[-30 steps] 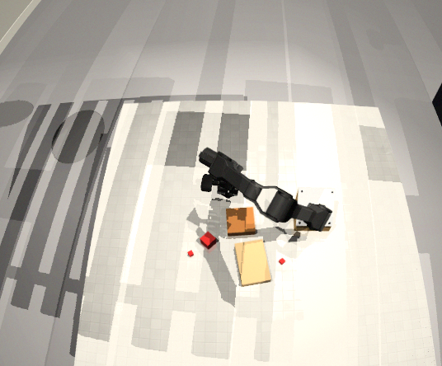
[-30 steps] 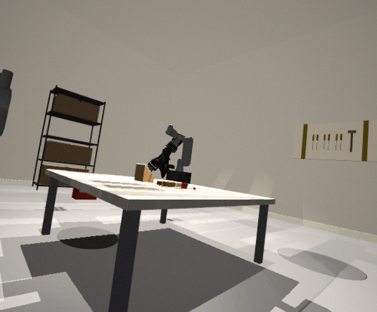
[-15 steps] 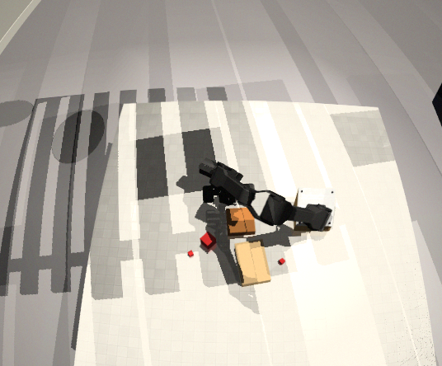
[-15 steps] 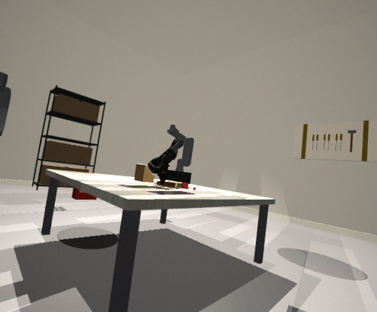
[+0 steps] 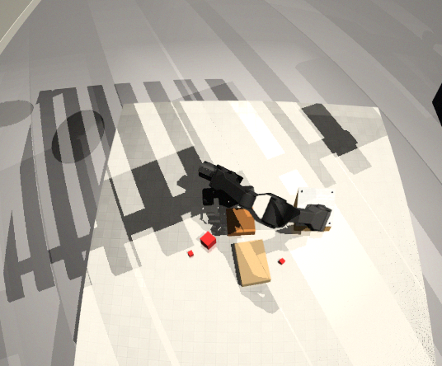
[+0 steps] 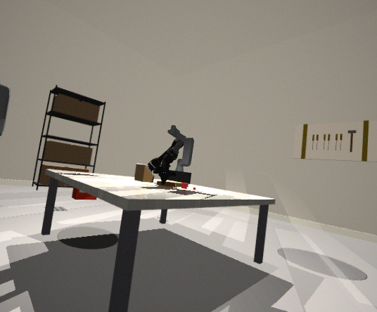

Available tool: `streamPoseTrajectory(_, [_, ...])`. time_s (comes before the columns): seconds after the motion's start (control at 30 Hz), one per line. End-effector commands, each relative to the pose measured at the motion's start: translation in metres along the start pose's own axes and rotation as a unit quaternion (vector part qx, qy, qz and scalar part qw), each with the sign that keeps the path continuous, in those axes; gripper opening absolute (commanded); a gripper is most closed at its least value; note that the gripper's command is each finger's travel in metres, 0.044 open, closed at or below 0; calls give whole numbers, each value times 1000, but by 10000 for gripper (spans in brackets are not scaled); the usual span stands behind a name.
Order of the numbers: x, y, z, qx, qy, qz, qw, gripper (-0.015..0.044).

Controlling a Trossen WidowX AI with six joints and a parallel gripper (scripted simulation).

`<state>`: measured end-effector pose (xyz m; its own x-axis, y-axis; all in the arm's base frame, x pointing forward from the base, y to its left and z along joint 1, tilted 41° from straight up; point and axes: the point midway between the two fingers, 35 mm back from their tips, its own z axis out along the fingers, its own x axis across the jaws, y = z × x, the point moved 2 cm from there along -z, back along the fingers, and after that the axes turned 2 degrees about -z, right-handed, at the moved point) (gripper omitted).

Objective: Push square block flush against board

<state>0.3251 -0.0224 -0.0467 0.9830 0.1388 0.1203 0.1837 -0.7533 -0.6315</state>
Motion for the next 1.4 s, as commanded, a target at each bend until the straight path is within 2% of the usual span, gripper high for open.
streamPoseTrajectory(0.0, [-1,-6,2,3,-2,1,1000,0])
streamPoseTrajectory(1.13, [1,-33,2,3,-3,1,1000,0])
streamPoseTrajectory(1.37, [2,-26,2,3,-3,1,1000,0])
